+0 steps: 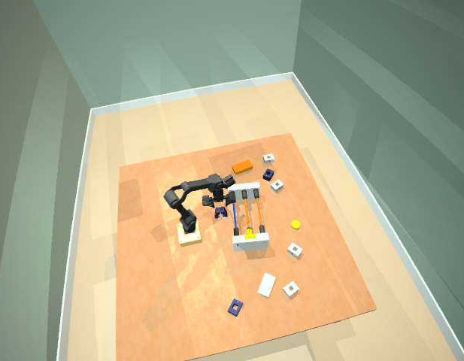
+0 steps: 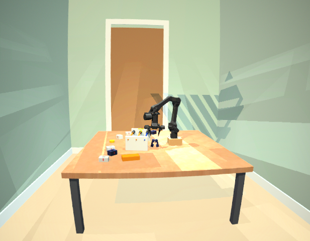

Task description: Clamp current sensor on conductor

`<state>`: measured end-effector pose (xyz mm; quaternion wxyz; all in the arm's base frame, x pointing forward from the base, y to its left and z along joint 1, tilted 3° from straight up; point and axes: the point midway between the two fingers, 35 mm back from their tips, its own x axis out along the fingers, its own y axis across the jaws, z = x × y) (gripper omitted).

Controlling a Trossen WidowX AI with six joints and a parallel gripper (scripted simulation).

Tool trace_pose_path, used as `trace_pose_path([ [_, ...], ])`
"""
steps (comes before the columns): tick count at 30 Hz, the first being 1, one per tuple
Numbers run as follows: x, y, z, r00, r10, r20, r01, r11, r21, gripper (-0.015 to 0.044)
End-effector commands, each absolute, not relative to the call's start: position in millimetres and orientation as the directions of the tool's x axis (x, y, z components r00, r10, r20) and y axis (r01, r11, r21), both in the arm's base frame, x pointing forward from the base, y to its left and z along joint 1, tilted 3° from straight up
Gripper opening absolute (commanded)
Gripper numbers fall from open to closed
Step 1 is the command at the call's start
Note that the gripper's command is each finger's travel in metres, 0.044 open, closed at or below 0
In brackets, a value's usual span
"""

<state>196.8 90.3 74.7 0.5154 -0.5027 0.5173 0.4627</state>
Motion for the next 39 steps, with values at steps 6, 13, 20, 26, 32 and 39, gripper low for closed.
trace_pose_path([
  [6,196,90,58,0.029,-0.042,-0.999,-0.998,0.062,-0.032,0.0320],
  [13,195,89,47,0.030,-0.042,-0.999,-0.998,0.062,-0.032,0.0320],
  [20,194,88,36,0.030,-0.042,-0.999,-0.998,0.062,-0.032,0.0320],
  [26,196,88,40,0.036,-0.044,-0.998,-0.997,0.066,-0.038,0.0293],
  [32,196,88,40,0.036,-0.044,-0.998,-0.997,0.066,-0.038,0.0253],
  [39,196,88,40,0.036,-0.044,-0.998,-0.997,0.066,-0.038,0.0207],
])
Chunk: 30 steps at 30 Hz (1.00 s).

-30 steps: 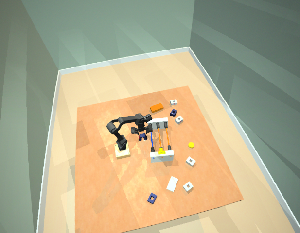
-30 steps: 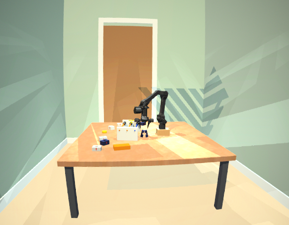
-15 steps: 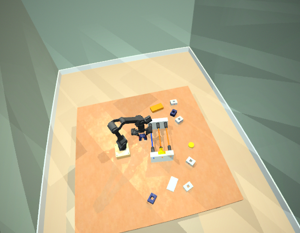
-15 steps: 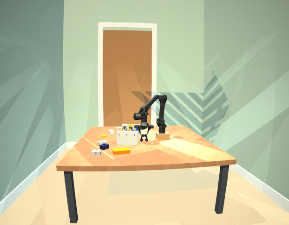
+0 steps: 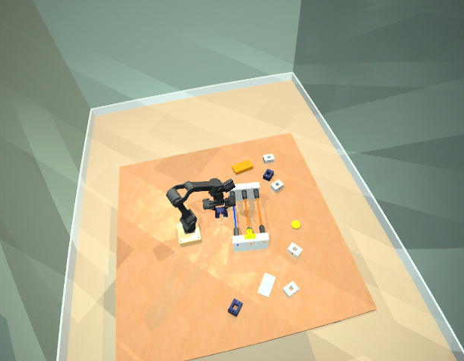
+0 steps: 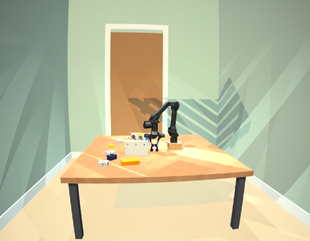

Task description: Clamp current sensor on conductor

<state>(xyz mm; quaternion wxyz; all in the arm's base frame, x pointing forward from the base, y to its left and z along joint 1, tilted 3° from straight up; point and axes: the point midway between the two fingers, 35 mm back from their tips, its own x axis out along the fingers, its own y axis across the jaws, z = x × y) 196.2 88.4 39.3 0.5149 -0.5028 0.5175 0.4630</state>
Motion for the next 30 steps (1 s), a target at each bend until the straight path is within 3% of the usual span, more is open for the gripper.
trace_pose_path([
  [1,196,88,40,0.036,-0.044,-0.998,-0.997,0.066,-0.038,0.0200],
  [9,200,92,65,0.035,-0.043,-0.998,-0.997,0.065,-0.038,0.0000],
  [30,202,96,159,0.031,-0.042,-0.999,-0.997,0.063,-0.033,0.0000],
])
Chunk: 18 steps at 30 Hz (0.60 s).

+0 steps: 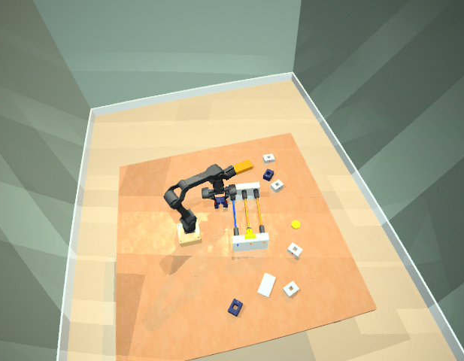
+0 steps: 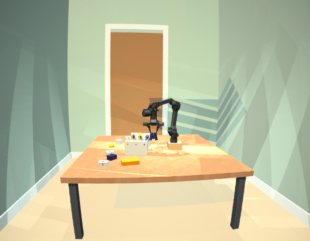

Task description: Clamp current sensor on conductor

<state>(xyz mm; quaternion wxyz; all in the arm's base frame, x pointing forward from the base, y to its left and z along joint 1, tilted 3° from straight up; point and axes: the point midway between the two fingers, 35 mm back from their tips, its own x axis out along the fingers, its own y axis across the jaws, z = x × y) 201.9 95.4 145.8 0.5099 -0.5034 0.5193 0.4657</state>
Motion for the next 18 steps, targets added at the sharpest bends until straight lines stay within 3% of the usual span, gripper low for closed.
trace_pose_path([
  [1,201,96,163,0.031,-0.042,-0.999,-0.997,0.062,-0.033,0.0000],
  [18,263,93,171,0.035,-0.042,-0.998,-0.997,0.072,-0.038,0.0000],
])
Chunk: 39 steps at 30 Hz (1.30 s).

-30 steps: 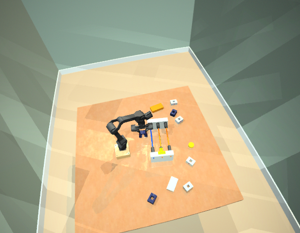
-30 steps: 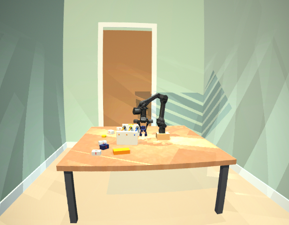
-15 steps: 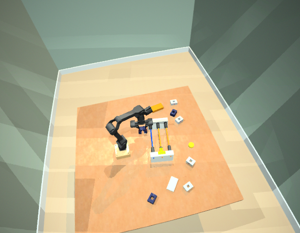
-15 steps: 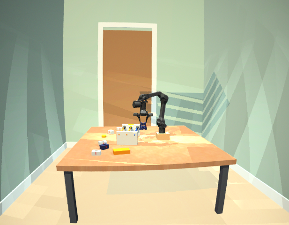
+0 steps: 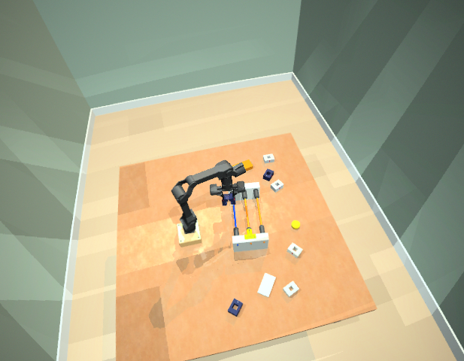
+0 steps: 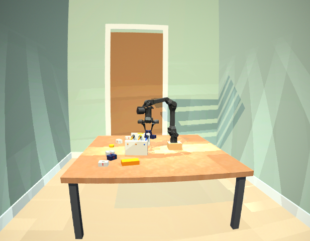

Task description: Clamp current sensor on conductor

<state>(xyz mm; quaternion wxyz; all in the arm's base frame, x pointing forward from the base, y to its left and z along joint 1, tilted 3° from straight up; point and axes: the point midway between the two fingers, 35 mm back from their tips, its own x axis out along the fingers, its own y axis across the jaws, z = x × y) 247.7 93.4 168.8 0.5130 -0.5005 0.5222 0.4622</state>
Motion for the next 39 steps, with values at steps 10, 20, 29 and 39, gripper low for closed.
trace_pose_path([
  [10,314,81,168,0.040,-0.043,-0.998,-0.996,0.080,-0.043,0.0000],
  [20,342,71,161,0.042,-0.044,-0.998,-0.995,0.085,-0.045,0.0000],
  [29,344,71,146,0.042,-0.044,-0.998,-0.995,0.085,-0.045,0.0000],
  [39,345,70,130,0.042,-0.044,-0.998,-0.995,0.085,-0.046,0.0000],
])
